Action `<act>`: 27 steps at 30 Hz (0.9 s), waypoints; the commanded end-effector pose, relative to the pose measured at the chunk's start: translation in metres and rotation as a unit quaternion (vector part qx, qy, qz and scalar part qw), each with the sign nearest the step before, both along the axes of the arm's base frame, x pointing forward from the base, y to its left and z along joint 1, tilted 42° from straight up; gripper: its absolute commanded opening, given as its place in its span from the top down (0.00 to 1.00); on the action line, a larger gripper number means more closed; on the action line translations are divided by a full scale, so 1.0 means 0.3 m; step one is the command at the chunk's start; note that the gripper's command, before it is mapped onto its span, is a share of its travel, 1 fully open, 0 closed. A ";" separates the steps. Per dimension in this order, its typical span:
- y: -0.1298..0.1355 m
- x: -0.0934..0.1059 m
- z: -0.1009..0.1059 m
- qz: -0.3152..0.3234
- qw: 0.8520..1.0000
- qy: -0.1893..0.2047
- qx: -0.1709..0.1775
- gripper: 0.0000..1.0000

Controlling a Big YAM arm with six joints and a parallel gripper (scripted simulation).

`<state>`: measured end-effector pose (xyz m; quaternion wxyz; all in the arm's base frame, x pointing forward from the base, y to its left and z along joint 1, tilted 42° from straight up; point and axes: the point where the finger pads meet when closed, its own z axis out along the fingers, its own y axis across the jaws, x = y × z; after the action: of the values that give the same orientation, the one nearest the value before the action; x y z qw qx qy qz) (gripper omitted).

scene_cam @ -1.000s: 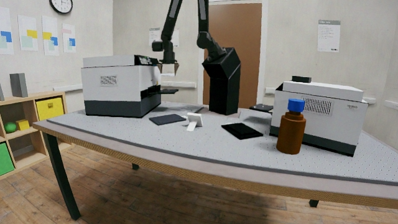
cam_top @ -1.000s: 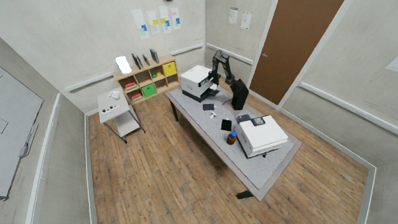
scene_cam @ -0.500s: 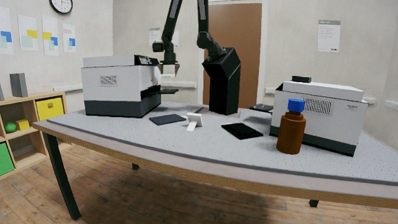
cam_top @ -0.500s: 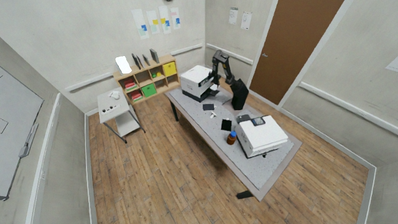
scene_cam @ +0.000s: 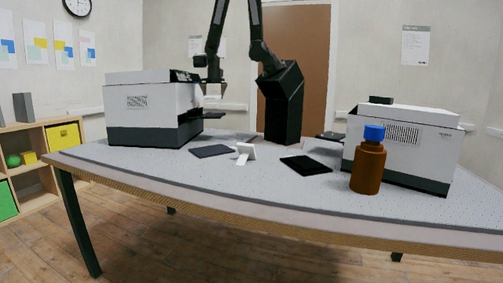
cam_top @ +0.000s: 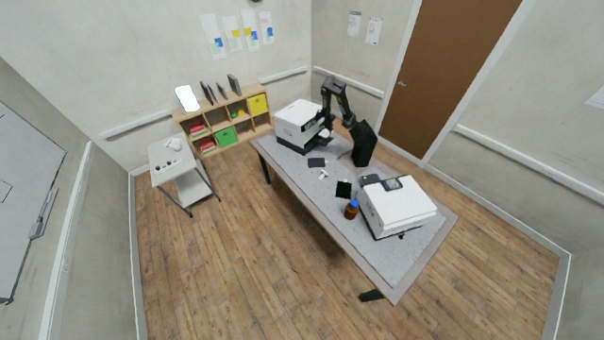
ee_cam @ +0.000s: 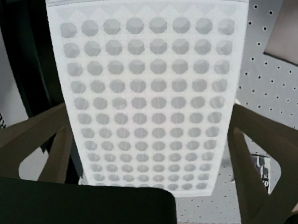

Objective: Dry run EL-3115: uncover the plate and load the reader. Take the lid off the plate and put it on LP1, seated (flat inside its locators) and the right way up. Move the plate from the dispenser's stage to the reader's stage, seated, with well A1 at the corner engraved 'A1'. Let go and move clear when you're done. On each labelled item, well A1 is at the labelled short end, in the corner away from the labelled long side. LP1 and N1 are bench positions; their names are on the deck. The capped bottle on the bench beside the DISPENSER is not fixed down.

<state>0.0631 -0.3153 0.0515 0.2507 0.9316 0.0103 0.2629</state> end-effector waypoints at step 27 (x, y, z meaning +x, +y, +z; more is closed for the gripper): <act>-0.015 0.026 -0.015 0.002 1.000 -0.003 -0.004 0.14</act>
<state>0.0677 -0.3181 0.0477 0.2524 0.9309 0.0138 0.2638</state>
